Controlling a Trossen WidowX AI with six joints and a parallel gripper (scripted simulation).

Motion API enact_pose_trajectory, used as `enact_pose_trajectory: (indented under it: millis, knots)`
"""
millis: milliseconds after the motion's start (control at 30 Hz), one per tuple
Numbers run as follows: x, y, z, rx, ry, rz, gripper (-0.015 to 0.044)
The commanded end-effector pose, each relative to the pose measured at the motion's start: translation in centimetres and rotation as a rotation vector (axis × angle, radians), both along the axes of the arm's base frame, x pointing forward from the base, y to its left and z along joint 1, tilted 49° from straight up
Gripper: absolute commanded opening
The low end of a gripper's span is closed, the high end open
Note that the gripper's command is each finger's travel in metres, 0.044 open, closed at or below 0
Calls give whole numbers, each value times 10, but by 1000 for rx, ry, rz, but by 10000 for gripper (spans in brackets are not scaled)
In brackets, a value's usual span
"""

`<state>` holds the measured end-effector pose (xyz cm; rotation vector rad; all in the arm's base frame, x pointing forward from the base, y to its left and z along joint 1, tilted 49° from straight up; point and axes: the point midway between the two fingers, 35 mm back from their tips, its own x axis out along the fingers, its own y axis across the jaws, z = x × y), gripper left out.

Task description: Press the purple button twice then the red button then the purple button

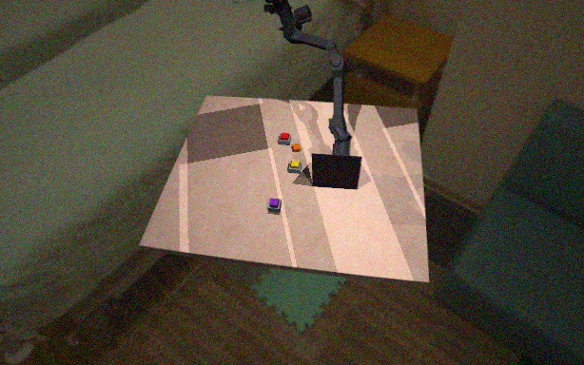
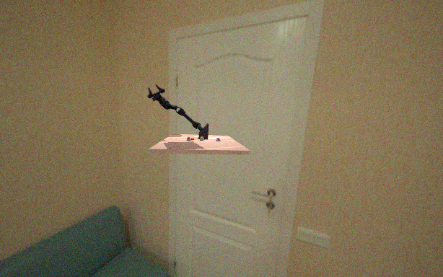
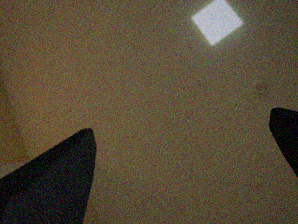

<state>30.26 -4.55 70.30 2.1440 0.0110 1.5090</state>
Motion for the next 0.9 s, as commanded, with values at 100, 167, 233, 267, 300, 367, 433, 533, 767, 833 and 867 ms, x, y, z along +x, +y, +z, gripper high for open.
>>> enact_pose_trajectory:
  millis: [100,167,233,267,300,367,433,533,767,833,867]
  knots:
    - [47,1,-23,52,105,-14,400]
    - [82,5,-44,80,193,-28,400]
    - [103,9,-59,91,248,-39,400]
    - [115,12,-68,96,283,-46,400]
    - [129,16,-78,99,320,-56,400]
    - [156,23,-103,98,404,-82,400]
    - [183,32,-131,87,495,-115,400]
    - [220,46,-177,49,635,-170,400]
    - [277,87,-292,-116,940,-285,400]
    - [286,100,-326,-183,1022,-313,400]
    - [290,107,-343,-220,1063,-327,400]
